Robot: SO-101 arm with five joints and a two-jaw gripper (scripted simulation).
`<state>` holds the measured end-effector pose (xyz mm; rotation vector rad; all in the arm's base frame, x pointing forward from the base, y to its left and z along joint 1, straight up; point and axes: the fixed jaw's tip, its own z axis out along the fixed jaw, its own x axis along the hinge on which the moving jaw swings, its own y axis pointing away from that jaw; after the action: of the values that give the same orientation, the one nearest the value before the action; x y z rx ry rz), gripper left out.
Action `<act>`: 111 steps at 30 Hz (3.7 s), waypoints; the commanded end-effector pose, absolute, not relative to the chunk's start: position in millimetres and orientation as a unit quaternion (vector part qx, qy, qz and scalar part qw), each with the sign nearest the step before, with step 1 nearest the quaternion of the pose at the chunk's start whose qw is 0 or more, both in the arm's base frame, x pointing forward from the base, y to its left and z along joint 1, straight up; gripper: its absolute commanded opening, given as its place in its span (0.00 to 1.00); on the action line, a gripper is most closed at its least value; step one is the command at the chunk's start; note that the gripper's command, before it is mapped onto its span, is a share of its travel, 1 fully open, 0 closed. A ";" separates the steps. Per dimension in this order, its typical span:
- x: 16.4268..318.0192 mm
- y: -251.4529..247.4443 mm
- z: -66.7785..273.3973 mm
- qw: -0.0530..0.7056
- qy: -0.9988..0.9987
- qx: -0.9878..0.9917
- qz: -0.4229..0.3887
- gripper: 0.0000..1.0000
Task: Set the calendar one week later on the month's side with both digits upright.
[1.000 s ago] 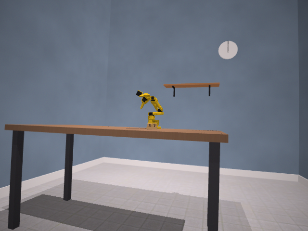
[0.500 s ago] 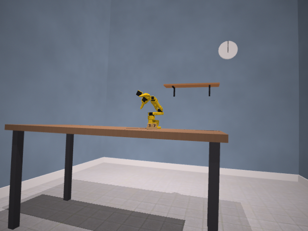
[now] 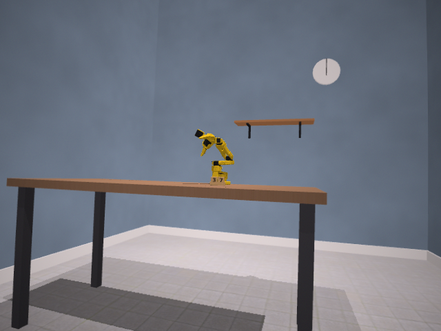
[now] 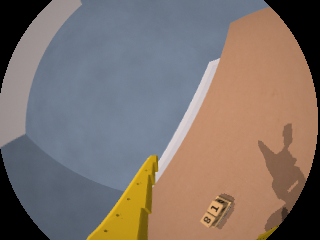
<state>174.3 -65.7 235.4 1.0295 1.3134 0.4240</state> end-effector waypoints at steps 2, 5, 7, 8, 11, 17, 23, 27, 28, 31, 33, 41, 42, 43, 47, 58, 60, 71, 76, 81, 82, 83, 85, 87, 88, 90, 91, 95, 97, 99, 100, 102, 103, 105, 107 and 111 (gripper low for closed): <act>175.1 -64.6 234.5 0.651 0.588 0.445 0.179 0.99; 175.7 -64.0 233.5 0.650 0.596 0.439 0.172 0.99; 176.2 -63.5 232.6 0.650 0.602 0.434 0.167 0.99; 176.4 -63.3 232.1 0.649 0.605 0.431 0.164 0.98; 177.3 -62.4 230.5 0.648 0.616 0.421 0.153 0.98; 178.7 -60.9 227.8 0.645 0.634 0.403 0.136 0.97; 181.1 -58.0 222.7 0.639 0.667 0.369 0.105 0.95; 182.9 -55.6 218.5 0.633 0.691 0.338 0.080 0.94; 183.4 -54.9 217.3 0.631 0.698 0.330 0.074 0.94; 184.3 -53.5 214.9 0.627 0.711 0.312 0.060 0.93; 184.8 -52.8 213.6 0.625 0.718 0.302 0.053 0.92; 188.3 -46.2 202.1 0.600 0.772 0.209 -0.009 0.89; 188.7 -45.3 200.5 0.596 0.779 0.195 -0.017 0.88; 189.1 -44.4 198.8 0.592 0.785 0.181 -0.026 0.88; 190.4 -40.4 192.0 0.573 0.809 0.120 -0.059 0.85; 191.8 -30.9 175.2 0.518 0.844 -0.044 -0.132 0.80; 191.8 -28.7 171.4 0.503 0.848 -0.084 -0.147 0.78; 190.3 -19.0 153.8 0.428 0.835 -0.278 -0.206 0.72; 188.4 -13.8 144.4 0.382 0.806 -0.389 -0.231 0.69; 186.0 -8.8 135.5 0.334 0.761 -0.498 -0.249 0.65; 186.0 -8.8 135.5 0.334 0.761 -0.498 -0.249 0.65; 186.0 -8.8 135.5 0.334 0.761 -0.498 -0.249 0.65; 184.8 -7.0 132.1 0.315 0.738 -0.540 -0.254 0.64; 183.7 -5.1 128.8 0.296 0.713 -0.581 -0.258 0.62; 183.1 -4.2 127.2 0.286 0.699 -0.601 -0.259 0.61; 181.8 -2.5 124.1 0.267 0.671 -0.640 -0.262 0.60; 181.2 -1.6 122.6 0.258 0.656 -0.659 -0.262 0.59; 178.7 1.8 116.9 0.222 0.592 -0.729 -0.262 0.56; 177.4 3.4 114.2 0.205 0.557 -0.761 -0.261 0.55; 176.7 4.2 112.9 0.196 0.539 -0.777 -0.260 0.54; 176.7 4.2 112.9 0.196 0.539 -0.777 -0.260 0.54; 175.4 5.7 110.4 0.180 0.503 -0.806 -0.257 0.53; 174.8 6.5 109.2 0.172 0.484 -0.819 -0.256 0.52; 173.5 8.0 106.8 0.157 0.446 -0.844 -0.252 0.51; 172.2 9.5 104.6 0.142 0.408 -0.867 -0.247 0.50; 169.6 12.3 100.5 0.116 0.330 -0.906 -0.236 0.47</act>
<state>167.4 9.2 94.4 3.0136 -1.3566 0.7908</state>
